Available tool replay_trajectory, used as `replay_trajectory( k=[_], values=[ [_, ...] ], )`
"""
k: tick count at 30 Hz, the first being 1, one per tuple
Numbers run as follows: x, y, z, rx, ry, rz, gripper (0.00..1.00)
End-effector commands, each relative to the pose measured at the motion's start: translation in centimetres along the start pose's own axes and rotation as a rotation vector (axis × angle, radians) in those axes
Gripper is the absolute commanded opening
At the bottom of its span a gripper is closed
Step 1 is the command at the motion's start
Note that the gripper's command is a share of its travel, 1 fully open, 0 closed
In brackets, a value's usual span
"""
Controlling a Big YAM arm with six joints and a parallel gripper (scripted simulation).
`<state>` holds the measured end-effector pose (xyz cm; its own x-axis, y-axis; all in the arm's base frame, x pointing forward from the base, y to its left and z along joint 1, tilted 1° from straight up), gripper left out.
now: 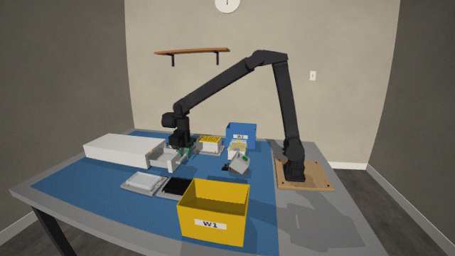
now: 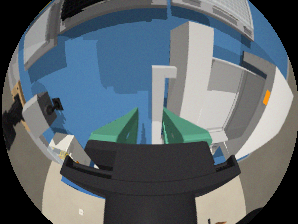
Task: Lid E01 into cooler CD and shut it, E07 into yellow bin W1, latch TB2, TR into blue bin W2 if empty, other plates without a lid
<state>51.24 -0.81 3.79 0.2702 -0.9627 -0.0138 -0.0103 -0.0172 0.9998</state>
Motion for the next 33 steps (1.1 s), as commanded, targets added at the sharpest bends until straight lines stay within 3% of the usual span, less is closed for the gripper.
replay_trajectory(
  k=[1, 5, 33],
  values=[
    [-0.2, 1.4, 0.6, 0.016, 0.007, 0.001, 0.3],
    [-0.3, 0.0, 1.0, -0.018, 0.007, -0.01, 0.3],
    [-0.3, 0.0, 1.0, -0.018, 0.007, -0.01, 0.3]
  ],
)
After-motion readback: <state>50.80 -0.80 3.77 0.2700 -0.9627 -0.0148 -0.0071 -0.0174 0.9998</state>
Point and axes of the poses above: the point where the finger pads meet when closed, its own y axis back along the fingers, its own z axis across the jaws, x = y × z, the point moved 1 cm from there along y, back along the fingers, and after that the axes turned 15 degrees about y, right-handed, at the moved point
